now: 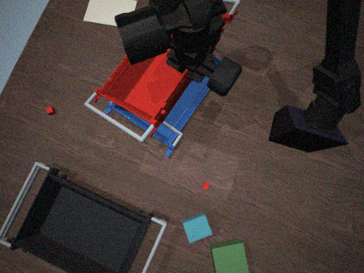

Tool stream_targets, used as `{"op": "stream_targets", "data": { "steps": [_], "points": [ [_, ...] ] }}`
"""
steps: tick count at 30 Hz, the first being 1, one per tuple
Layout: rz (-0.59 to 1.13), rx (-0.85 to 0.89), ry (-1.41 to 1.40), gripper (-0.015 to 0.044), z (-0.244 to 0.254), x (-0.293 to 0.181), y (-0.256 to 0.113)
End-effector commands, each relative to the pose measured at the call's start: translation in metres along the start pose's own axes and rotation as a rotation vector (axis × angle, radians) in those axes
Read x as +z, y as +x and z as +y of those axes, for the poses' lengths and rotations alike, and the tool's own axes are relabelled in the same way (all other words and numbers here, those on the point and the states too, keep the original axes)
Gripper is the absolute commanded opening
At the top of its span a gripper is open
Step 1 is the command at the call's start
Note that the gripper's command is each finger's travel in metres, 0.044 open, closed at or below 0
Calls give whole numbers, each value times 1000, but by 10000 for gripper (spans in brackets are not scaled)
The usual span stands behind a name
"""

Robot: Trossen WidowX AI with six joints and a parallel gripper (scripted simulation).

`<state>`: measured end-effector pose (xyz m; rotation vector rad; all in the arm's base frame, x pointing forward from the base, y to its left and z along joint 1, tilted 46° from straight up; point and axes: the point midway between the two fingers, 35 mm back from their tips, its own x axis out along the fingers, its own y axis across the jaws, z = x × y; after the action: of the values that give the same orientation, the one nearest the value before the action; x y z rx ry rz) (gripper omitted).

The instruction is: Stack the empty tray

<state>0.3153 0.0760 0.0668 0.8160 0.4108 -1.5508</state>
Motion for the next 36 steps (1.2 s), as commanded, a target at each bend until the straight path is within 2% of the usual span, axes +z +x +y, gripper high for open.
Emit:
{"op": "stream_targets", "data": {
  "steps": [1, 22, 36],
  "points": [
    [17, 36, 11, 0, 4, -2, -10],
    [17, 36, 11, 0, 5, -4, -9],
    [17, 36, 11, 0, 5, -4, 12]
  ]
}}
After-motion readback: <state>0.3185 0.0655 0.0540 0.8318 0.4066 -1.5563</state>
